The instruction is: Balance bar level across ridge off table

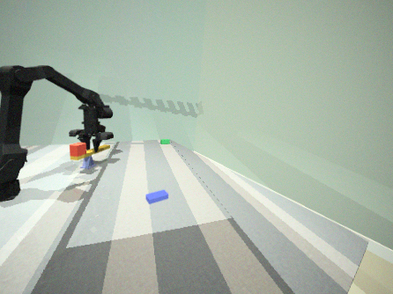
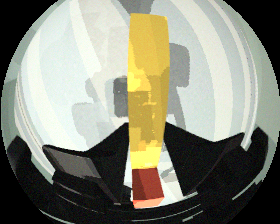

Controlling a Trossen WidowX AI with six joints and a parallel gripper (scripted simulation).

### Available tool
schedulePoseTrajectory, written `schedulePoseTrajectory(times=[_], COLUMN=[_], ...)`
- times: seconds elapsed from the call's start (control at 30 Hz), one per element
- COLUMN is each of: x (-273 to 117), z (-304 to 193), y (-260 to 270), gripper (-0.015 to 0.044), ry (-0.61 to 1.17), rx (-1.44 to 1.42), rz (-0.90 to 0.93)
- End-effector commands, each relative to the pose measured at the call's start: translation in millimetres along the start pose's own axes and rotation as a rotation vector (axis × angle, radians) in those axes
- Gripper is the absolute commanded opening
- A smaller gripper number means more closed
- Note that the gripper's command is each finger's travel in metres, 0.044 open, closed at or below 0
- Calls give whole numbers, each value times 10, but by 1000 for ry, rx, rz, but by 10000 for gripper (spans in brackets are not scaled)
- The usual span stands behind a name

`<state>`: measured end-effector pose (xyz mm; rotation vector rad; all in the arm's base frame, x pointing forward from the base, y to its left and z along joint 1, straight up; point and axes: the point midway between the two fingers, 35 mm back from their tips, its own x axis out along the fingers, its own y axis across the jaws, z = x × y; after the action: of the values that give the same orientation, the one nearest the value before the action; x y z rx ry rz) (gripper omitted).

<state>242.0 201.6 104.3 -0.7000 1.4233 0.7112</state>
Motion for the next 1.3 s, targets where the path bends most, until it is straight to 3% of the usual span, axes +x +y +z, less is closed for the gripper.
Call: schedulePoseTrajectory(times=[0.0,1.27], x=[1,1], z=[0,0], y=[0,0], gripper=[167,185], ry=[0,0], rx=[0,0], rz=[0,0])
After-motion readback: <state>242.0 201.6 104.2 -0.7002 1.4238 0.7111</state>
